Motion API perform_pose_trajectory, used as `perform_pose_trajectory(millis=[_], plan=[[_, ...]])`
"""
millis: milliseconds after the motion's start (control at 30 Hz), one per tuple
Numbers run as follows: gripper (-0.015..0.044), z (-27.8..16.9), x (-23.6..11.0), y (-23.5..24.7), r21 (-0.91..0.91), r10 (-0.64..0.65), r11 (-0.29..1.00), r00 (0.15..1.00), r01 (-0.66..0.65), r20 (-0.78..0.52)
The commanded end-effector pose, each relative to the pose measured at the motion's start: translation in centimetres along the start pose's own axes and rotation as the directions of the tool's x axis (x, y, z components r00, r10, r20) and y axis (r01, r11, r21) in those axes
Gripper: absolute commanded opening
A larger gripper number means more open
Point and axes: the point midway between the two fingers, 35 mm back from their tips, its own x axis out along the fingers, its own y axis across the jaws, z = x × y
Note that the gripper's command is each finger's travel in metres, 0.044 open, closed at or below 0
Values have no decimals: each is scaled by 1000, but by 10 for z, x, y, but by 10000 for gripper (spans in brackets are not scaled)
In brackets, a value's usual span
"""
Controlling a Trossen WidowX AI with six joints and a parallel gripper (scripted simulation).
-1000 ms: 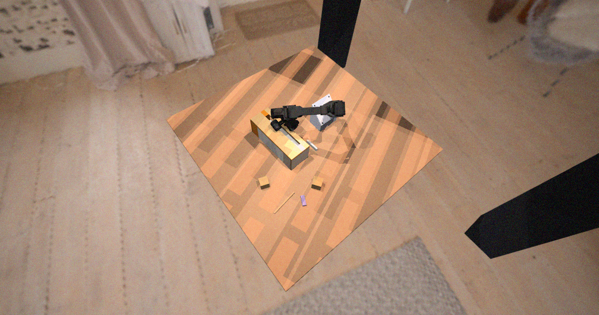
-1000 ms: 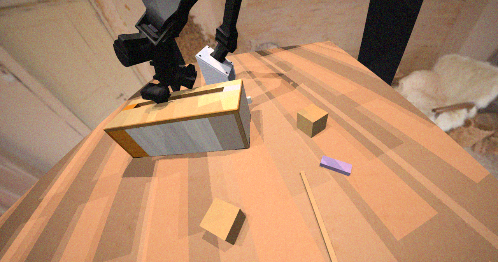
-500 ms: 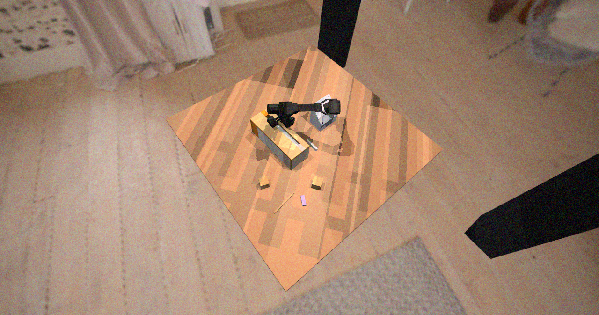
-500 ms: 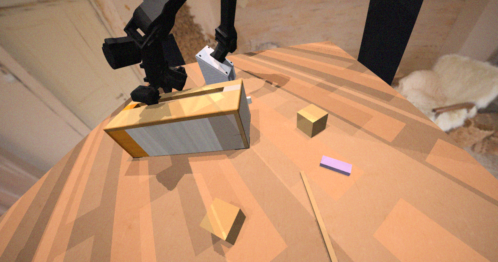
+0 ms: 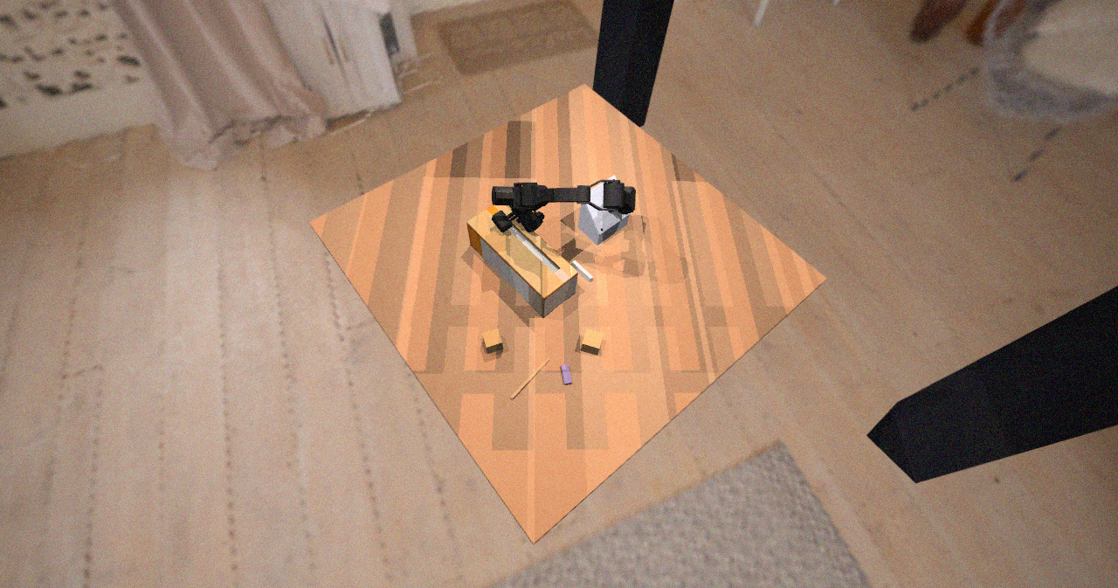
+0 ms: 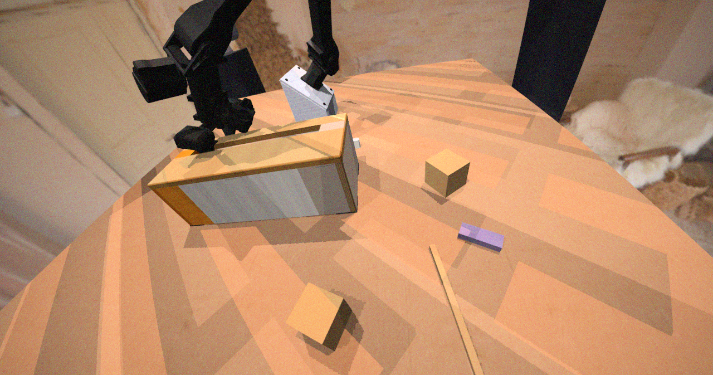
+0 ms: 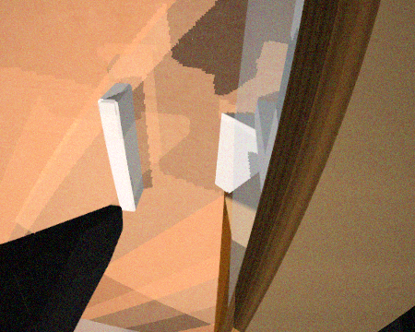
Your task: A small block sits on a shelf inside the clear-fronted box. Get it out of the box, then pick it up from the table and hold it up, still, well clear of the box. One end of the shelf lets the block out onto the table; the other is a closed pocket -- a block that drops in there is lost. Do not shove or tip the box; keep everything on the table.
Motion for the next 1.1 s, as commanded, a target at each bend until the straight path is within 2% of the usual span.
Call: perform_pose_trajectory(millis=[0,133,300,467,500,600,700,833,967,1067], plan=[[400,-5,1,-2,-7,-3,1000,1000,3,-7],[400,-8,-7,-3,-6,-2,1000,1000,2,-7],[400,-23,-55,-1,1,1,1000,1000,-1,-2],[400,-24,-54,-1,8,-13,1000,1000,13,-7],[374,-26,-55,-1,16,-18,1000,1000,18,-15],[295,-47,-67,2,165,-62,984,996,72,-70],[285,-49,-66,4,377,-71,922,996,84,-47],[285,-51,-64,8,644,-86,762,996,76,-16],[285,-54,-62,13,906,-109,423,994,21,27],[285,-56,-60,16,992,-128,115,990,-44,58]])
